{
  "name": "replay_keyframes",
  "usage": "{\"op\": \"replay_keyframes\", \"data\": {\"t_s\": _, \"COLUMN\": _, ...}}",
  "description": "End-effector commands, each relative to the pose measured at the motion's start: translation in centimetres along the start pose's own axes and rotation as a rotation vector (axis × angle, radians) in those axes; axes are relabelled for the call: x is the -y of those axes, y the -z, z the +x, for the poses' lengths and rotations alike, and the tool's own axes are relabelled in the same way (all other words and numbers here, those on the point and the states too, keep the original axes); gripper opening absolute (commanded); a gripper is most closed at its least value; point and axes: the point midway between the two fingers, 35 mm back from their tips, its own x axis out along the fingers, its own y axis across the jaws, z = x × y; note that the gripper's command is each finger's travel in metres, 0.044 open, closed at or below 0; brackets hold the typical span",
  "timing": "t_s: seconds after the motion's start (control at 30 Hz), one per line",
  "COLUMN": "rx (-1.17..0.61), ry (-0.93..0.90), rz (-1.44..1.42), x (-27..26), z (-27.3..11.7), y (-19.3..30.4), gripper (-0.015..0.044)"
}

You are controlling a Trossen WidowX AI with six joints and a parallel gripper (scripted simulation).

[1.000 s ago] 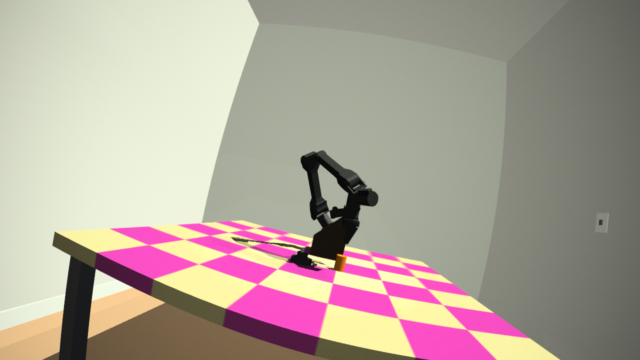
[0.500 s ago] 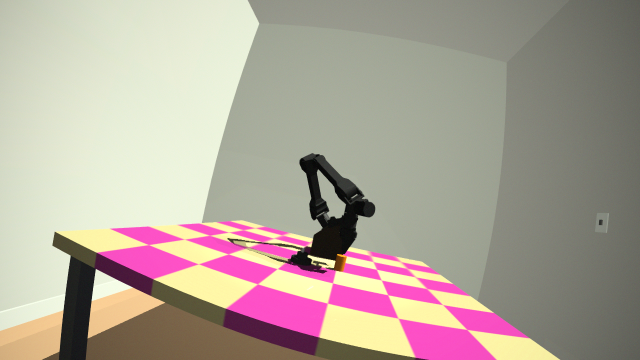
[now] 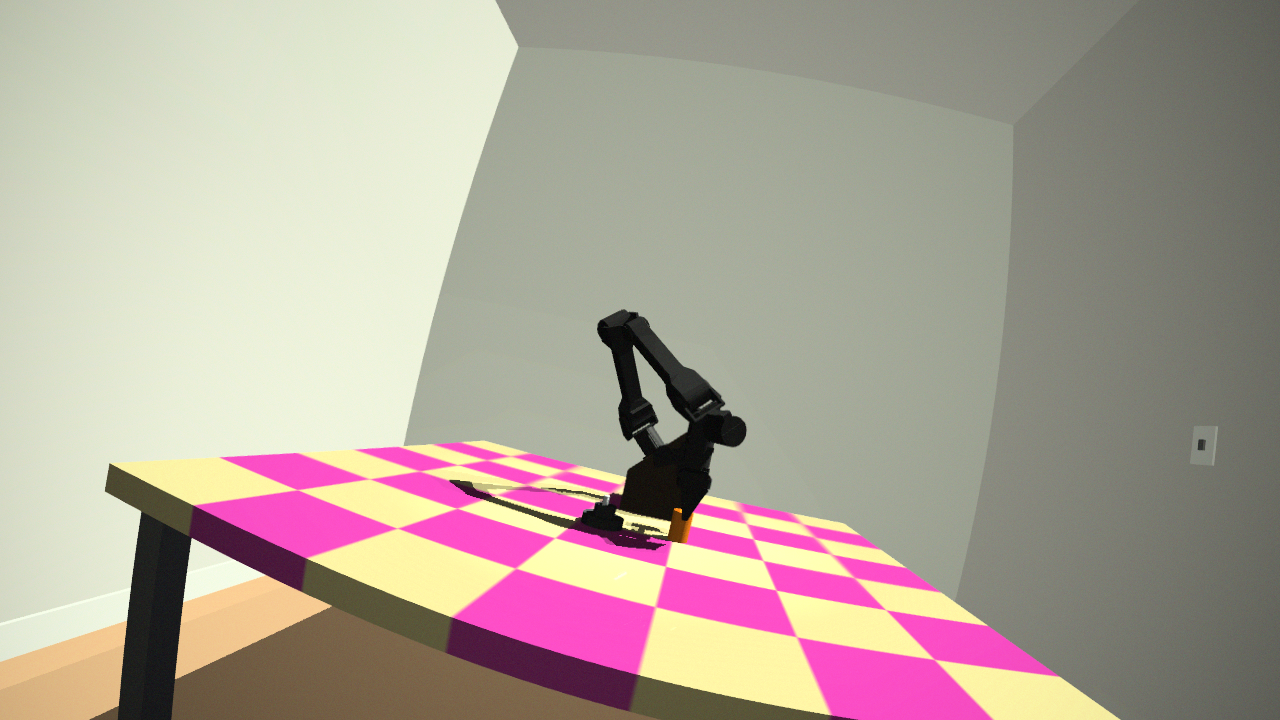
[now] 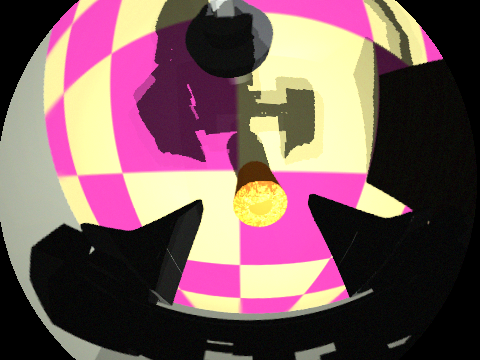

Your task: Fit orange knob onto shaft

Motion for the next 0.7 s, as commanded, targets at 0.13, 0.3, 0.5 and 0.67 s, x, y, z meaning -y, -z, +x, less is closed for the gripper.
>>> {"op": "replay_keyframes", "data": {"t_s": 0.13, "rx": 0.006, "ry": 0.005, "rz": -0.008, "x": 0.1, "z": 1.5, "y": -0.1, "gripper": 0.044}}
{"op": "replay_keyframes", "data": {"t_s": 0.3, "rx": 0.007, "ry": 0.005, "rz": -0.008, "x": 0.2, "z": 2.3, "y": -0.1, "gripper": 0.044}}
{"op": "replay_keyframes", "data": {"t_s": 0.5, "rx": 0.008, "ry": 0.005, "rz": -0.008, "x": 0.2, "z": 3.3, "y": -0.2, "gripper": 0.044}}
{"op": "replay_keyframes", "data": {"t_s": 0.67, "rx": 0.009, "ry": 0.006, "rz": -0.008, "x": 0.3, "z": 4.1, "y": -0.2, "gripper": 0.044}}
